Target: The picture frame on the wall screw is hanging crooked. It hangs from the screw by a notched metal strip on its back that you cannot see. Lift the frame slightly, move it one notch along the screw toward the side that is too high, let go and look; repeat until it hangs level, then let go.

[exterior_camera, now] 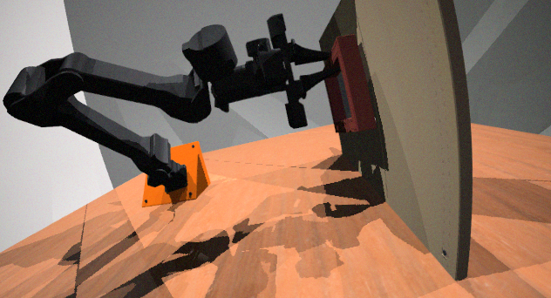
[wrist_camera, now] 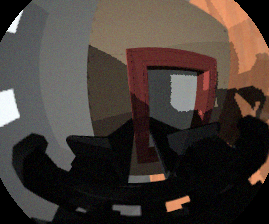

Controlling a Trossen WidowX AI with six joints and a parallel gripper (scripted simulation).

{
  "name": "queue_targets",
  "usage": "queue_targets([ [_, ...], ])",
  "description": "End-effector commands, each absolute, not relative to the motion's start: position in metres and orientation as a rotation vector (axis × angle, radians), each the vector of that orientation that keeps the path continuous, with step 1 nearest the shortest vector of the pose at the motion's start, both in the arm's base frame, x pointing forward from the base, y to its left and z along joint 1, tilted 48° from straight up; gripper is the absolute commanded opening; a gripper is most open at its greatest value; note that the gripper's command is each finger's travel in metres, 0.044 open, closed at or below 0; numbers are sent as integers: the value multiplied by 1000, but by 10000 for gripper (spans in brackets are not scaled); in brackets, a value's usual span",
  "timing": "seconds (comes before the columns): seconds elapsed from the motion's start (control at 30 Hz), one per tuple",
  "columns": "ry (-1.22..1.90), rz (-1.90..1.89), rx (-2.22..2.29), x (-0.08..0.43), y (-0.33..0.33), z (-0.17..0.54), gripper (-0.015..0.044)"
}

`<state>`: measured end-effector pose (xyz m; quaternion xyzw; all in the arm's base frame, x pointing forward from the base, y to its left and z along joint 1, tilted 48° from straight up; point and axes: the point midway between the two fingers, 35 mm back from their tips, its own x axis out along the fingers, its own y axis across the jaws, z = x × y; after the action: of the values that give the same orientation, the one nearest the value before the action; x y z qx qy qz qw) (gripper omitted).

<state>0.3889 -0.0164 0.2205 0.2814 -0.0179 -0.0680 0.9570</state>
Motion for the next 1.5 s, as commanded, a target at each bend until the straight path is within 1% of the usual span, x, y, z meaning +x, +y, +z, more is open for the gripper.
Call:
queue_targets([
  [0.0, -41, -125, 572, 389, -15, 223, 0],
  [1.47, -41, -125, 572, 389, -17, 230, 0],
])
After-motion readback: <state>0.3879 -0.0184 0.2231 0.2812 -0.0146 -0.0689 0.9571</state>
